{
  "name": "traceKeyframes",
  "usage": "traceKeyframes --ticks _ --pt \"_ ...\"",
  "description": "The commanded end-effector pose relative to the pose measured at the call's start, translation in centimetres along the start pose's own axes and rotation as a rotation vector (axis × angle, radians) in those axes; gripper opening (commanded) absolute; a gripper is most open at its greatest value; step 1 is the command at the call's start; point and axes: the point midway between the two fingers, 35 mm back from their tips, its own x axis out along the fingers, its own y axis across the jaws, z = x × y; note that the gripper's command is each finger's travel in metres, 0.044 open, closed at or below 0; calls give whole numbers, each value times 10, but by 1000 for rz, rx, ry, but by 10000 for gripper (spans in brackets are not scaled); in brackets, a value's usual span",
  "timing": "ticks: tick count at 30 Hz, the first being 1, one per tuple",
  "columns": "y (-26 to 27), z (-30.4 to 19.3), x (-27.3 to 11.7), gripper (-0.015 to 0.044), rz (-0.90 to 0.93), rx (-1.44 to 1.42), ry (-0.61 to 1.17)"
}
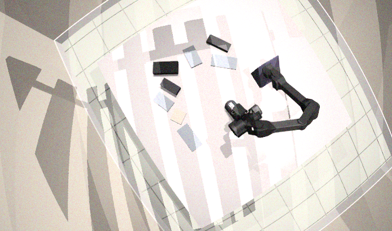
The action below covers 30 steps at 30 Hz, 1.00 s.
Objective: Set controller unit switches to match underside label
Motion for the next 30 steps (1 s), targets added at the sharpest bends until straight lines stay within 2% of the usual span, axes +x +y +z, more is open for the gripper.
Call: traceKeyframes --ticks 1,30 --pt "3 4 -6 335 10 -4 -7" --pt "3 20 -23 335 10 -4 -9"
